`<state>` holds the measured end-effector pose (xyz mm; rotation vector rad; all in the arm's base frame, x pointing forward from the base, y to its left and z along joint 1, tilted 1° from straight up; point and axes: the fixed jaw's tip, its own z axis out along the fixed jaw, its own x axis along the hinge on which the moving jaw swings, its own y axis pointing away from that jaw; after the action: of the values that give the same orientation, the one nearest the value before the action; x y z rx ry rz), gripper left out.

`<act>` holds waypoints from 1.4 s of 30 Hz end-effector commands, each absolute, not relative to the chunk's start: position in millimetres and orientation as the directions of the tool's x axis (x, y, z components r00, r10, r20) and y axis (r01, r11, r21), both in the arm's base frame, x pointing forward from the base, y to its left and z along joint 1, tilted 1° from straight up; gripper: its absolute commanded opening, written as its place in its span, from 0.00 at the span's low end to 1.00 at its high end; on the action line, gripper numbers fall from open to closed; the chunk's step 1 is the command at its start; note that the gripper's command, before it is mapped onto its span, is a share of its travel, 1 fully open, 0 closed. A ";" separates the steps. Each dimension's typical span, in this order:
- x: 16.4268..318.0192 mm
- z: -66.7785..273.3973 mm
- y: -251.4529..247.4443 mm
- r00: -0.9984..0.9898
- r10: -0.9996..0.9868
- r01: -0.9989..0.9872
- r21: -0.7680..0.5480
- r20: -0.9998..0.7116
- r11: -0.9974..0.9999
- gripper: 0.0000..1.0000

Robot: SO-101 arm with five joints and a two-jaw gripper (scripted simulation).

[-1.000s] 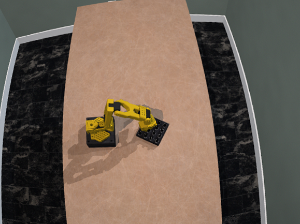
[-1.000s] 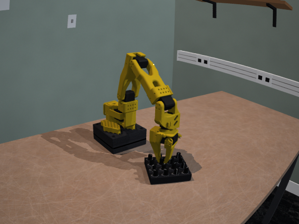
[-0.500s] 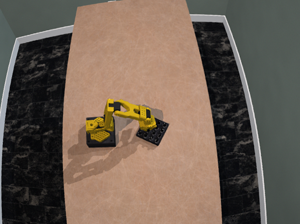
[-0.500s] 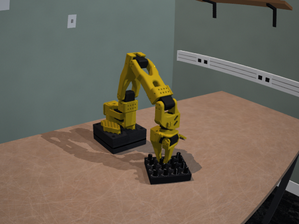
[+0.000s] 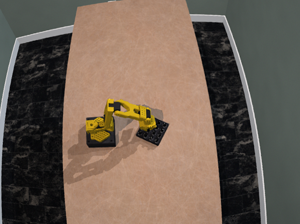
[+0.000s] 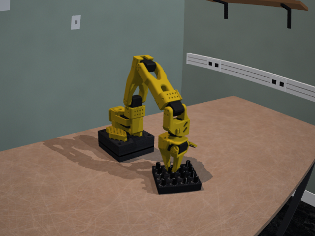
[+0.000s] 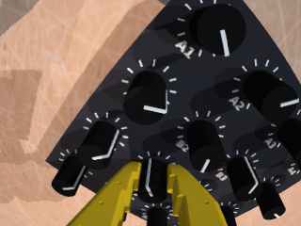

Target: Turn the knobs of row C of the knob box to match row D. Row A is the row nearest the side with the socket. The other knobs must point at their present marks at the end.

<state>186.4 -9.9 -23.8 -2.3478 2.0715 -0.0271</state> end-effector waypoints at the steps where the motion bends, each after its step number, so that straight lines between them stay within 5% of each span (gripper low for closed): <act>1: 185.3 -23.9 -10.3 0.108 -0.994 -0.994 -0.007 0.001 -0.108 0.01; 42: 182.5 -23.9 -10.7 0.108 -0.994 -0.994 -0.007 0.001 -0.108 0.08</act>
<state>186.4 -9.8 -23.6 -2.3448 2.0732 -0.0257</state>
